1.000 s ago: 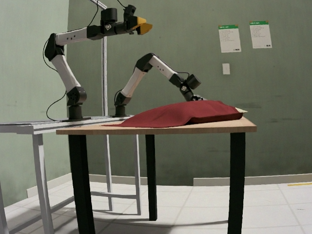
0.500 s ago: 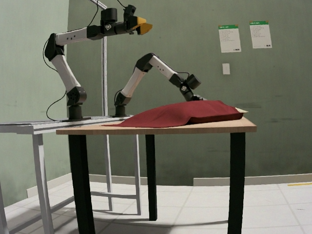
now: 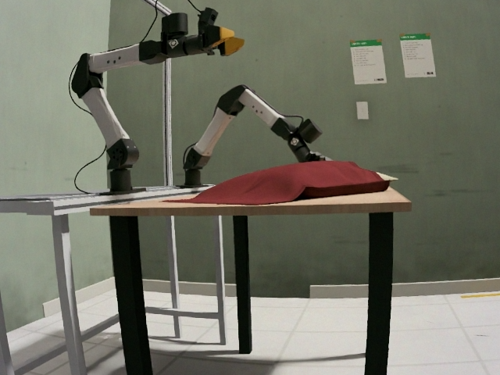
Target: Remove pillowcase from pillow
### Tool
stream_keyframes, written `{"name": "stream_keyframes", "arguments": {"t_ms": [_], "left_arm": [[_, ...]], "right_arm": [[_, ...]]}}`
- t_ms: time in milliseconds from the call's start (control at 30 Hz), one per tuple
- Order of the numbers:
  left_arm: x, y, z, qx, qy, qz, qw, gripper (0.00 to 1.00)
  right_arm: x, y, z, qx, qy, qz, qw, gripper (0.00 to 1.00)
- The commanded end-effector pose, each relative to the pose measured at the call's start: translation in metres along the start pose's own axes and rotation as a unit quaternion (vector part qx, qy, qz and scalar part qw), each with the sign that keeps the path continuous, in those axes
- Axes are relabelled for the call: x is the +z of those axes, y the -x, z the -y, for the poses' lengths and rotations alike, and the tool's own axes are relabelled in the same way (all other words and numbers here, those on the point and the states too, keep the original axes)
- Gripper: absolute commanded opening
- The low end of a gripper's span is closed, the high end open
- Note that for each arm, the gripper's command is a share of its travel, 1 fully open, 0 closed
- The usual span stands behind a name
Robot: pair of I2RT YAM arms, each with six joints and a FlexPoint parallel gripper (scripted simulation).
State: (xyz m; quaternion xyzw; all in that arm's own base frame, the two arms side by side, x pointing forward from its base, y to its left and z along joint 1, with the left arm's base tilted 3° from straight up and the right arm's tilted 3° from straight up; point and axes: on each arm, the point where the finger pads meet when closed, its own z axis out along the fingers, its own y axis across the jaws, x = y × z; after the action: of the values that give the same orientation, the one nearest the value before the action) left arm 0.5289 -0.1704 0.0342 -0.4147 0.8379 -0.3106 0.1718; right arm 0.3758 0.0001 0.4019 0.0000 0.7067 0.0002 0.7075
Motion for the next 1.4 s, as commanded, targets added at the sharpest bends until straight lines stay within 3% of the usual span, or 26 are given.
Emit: {"name": "stream_keyframes", "arguments": {"t_ms": [0, 1367], "left_arm": [[0.0107, -0.0035, -0.0096, -0.005, 0.015, -0.007, 1.000, 0.06], [0.0107, -0.0035, -0.0096, -0.004, 0.015, -0.007, 1.000, 0.00]], "right_arm": [[-0.0034, 0.0077, -0.0002, -0.004, 0.003, 0.004, 1.000, 1.00], [-0.0034, 0.0077, -0.0002, -0.004, 0.003, 0.004, 1.000, 1.00]]}}
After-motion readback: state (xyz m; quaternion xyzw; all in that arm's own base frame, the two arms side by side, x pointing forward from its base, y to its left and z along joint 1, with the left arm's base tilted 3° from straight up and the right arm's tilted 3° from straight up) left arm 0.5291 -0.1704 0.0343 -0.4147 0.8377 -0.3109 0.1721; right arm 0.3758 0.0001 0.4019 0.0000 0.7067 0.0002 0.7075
